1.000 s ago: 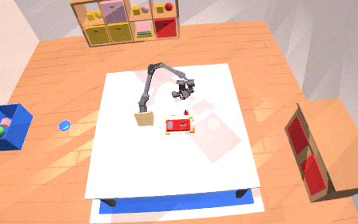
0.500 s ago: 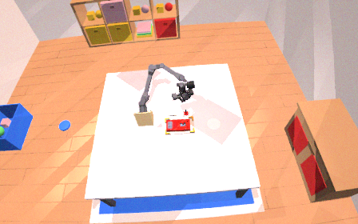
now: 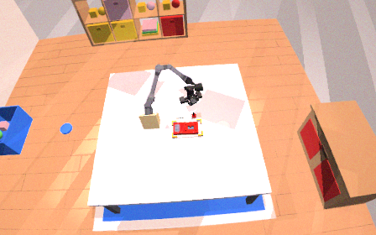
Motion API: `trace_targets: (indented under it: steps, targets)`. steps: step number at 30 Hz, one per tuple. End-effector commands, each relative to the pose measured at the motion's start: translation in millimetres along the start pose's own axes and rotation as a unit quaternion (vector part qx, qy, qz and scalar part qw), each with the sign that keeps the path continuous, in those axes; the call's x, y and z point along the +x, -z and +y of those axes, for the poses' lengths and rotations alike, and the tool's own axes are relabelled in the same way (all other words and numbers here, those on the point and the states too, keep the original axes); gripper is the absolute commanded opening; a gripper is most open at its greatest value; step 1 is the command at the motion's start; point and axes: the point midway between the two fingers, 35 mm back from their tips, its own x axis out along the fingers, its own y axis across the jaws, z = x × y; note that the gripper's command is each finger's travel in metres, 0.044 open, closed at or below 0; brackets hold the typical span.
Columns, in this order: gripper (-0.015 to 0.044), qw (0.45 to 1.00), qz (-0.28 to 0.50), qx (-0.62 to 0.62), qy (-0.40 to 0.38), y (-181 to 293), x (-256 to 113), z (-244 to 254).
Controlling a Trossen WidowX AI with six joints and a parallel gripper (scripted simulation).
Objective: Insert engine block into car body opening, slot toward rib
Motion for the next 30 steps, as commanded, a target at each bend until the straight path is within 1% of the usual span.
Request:
trace_targets:
  steps: [1,21,27,28,30]
  targets:
    - [0.0,1.0,0.001,0.005,0.004,-2,8,-2]
    - [0.0,1.0,0.002,0.005,0.004,-2,41,-2]
    - [0.0,1.0,0.002,0.005,0.004,-2,41,-2]
    - [0.0026,1.0,0.003,0.004,-0.002,0,35,0]
    - [0.0079,1.0,0.003,0.004,-0.002,0,35,0]
